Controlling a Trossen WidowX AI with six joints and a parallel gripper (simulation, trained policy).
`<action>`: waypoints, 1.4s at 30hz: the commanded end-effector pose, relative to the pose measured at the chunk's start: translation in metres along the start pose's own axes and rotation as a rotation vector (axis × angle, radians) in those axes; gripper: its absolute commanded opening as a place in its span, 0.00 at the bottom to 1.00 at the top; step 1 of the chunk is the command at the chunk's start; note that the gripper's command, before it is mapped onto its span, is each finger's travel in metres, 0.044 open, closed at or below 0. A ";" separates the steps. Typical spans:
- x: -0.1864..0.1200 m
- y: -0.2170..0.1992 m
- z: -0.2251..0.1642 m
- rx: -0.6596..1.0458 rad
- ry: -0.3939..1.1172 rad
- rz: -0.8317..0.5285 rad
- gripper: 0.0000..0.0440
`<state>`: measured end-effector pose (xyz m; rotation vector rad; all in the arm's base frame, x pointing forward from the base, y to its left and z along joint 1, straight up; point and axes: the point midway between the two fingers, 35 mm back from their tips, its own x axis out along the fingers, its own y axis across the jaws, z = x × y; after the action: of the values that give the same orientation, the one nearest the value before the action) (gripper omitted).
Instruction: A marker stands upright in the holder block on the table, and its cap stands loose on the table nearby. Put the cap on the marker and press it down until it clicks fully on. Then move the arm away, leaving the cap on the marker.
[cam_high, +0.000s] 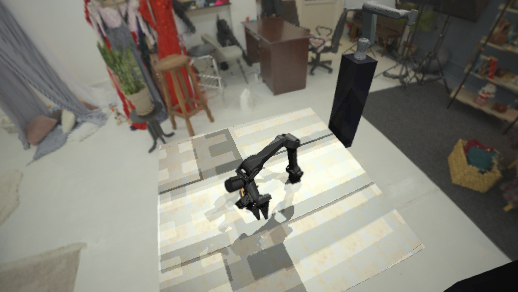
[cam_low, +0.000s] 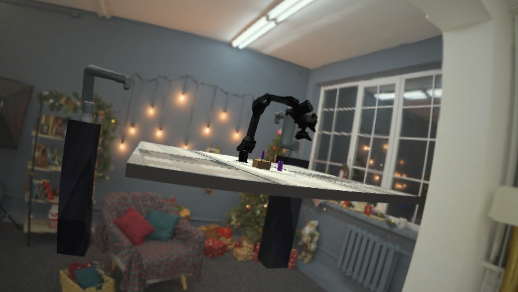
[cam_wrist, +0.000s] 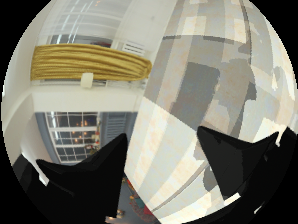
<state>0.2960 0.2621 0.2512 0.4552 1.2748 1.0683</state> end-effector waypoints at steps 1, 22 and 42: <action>-0.009 -0.009 0.003 0.012 -0.011 -0.045 0.75; -0.042 -0.062 -0.003 0.110 0.003 -0.260 0.75; -0.070 -0.110 -0.014 0.181 0.058 -0.455 0.75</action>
<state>0.3271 0.1556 0.2005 0.2740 1.4416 0.6190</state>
